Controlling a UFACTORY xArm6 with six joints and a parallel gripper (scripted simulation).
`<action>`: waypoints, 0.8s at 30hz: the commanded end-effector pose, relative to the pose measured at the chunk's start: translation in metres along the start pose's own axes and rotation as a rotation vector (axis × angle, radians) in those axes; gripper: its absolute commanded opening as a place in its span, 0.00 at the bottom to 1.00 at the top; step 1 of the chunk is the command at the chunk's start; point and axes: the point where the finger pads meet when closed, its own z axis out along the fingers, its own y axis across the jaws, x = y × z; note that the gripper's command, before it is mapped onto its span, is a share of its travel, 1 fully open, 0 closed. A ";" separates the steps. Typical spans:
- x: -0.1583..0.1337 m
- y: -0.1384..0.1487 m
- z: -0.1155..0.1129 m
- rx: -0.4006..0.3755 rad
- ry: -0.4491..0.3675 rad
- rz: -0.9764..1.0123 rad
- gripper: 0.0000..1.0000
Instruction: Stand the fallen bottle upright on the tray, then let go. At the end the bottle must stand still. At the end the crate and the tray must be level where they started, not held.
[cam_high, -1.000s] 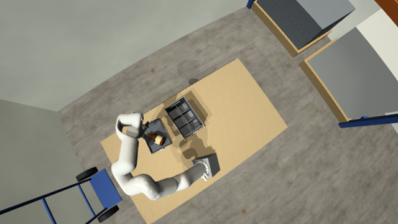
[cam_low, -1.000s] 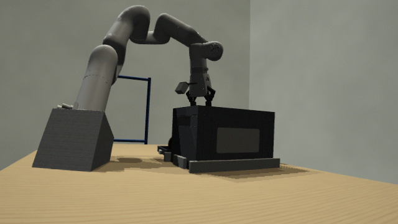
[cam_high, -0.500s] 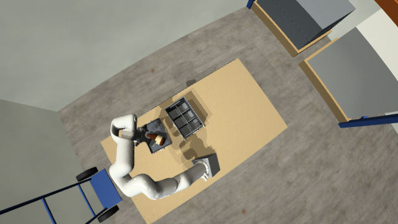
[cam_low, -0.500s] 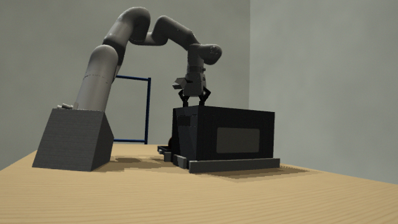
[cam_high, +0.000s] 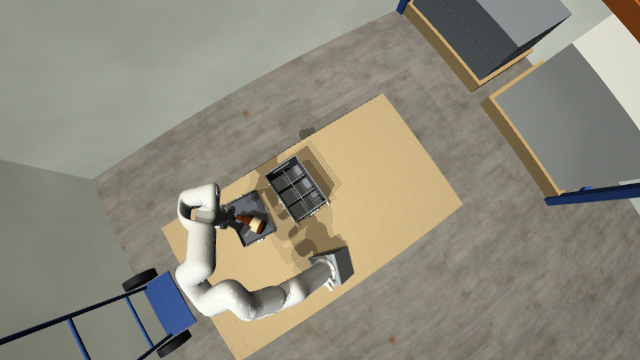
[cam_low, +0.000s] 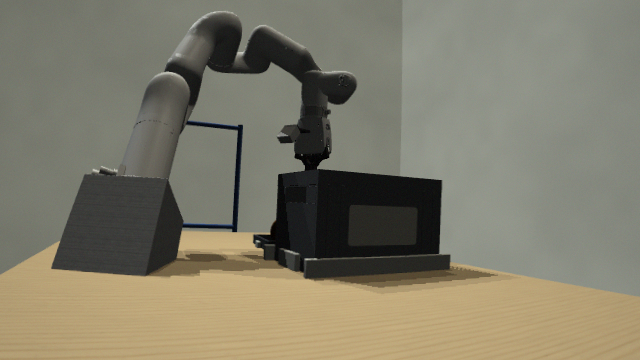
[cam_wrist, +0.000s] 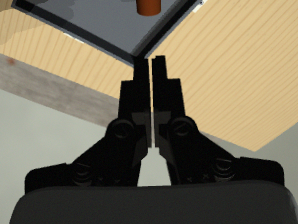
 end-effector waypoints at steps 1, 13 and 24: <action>-0.001 0.000 -0.001 0.001 -0.002 -0.001 0.00; -0.001 0.000 -0.001 0.001 -0.002 -0.001 0.00; -0.001 0.000 -0.001 0.001 -0.002 -0.001 0.00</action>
